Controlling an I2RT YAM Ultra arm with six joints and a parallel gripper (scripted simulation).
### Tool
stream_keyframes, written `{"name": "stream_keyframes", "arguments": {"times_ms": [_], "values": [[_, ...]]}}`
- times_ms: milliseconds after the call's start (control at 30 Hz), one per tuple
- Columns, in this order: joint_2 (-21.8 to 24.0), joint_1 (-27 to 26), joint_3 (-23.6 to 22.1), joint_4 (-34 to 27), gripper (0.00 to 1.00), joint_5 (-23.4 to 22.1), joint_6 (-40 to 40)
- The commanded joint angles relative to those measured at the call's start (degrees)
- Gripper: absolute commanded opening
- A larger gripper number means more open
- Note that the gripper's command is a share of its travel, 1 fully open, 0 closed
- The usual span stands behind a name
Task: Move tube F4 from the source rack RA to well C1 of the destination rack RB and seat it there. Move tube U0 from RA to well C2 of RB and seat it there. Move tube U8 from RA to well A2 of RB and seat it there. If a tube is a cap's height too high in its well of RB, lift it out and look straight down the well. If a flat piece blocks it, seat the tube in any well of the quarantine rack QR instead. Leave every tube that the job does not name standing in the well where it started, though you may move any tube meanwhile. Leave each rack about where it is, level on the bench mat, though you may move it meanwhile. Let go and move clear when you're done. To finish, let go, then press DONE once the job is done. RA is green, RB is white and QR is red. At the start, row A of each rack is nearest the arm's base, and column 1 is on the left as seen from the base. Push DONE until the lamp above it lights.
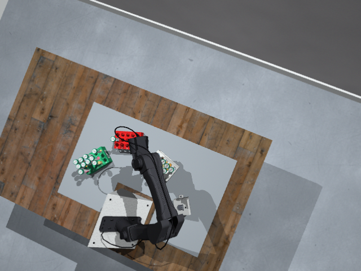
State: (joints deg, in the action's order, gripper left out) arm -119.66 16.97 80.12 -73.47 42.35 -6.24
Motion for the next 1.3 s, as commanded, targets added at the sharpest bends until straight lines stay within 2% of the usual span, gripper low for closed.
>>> {"name": "stream_keyframes", "arguments": {"times_ms": [0, 667, 767, 867, 1267], "values": [[1.4, 0.42, -1.19, 1.85, 0.0, -1.0, 0.86], [1.49, -0.18, -2.58, 4.0, 0.0, -0.64, 2.14], [1.66, 0.12, 0.06, 3.55, 0.0, -0.74, 1.62], [1.64, 0.3, 0.31, 1.7, 0.0, -0.82, 0.9], [1.67, 0.72, 0.92, 0.75, 0.0, -0.97, 0.41]]}}
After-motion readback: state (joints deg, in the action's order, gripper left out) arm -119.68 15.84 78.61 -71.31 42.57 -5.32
